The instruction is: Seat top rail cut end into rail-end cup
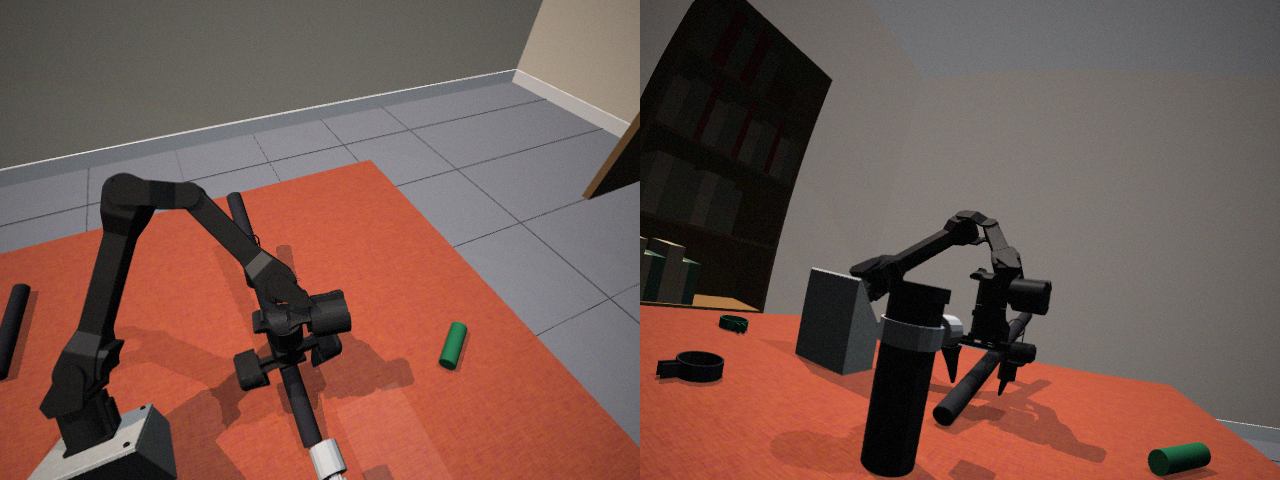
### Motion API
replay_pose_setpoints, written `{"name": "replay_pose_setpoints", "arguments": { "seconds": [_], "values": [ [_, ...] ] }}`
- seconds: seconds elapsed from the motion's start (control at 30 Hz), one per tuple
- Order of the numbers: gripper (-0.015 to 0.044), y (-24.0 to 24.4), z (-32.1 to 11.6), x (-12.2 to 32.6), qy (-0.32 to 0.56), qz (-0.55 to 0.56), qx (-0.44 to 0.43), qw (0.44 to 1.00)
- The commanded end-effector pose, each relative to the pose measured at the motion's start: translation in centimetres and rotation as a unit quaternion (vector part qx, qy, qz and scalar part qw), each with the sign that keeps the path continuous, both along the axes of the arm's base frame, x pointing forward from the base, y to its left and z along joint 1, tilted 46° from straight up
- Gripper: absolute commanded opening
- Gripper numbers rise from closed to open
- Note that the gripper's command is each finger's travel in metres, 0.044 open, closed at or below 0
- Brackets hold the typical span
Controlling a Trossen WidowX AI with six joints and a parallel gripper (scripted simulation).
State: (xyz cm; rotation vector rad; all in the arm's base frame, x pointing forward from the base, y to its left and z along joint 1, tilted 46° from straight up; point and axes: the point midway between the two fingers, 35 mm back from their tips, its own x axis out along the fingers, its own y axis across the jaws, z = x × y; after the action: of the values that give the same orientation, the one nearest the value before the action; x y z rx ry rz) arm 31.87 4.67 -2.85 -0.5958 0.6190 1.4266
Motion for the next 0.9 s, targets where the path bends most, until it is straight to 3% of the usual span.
{"name": "replay_pose_setpoints", "arguments": {
  "seconds": [0.0,0.37,0.57,0.7,0.87],
  "values": [
    [0.044,0.31,-0.43,-0.25,0.008,-0.001,0.004,1.0],
    [0.0151,0.31,-0.43,-0.25,0.008,-0.001,0.004,1.0],
    [0.0111,0.31,-0.43,-0.25,0.008,-0.001,0.004,1.0],
    [0.0006,-0.01,-0.1,-0.25,0.008,-0.001,0.004,1.0],
    [0.0,-0.63,0.34,-0.16,0.007,-0.001,-0.007,1.0]
  ]
}}
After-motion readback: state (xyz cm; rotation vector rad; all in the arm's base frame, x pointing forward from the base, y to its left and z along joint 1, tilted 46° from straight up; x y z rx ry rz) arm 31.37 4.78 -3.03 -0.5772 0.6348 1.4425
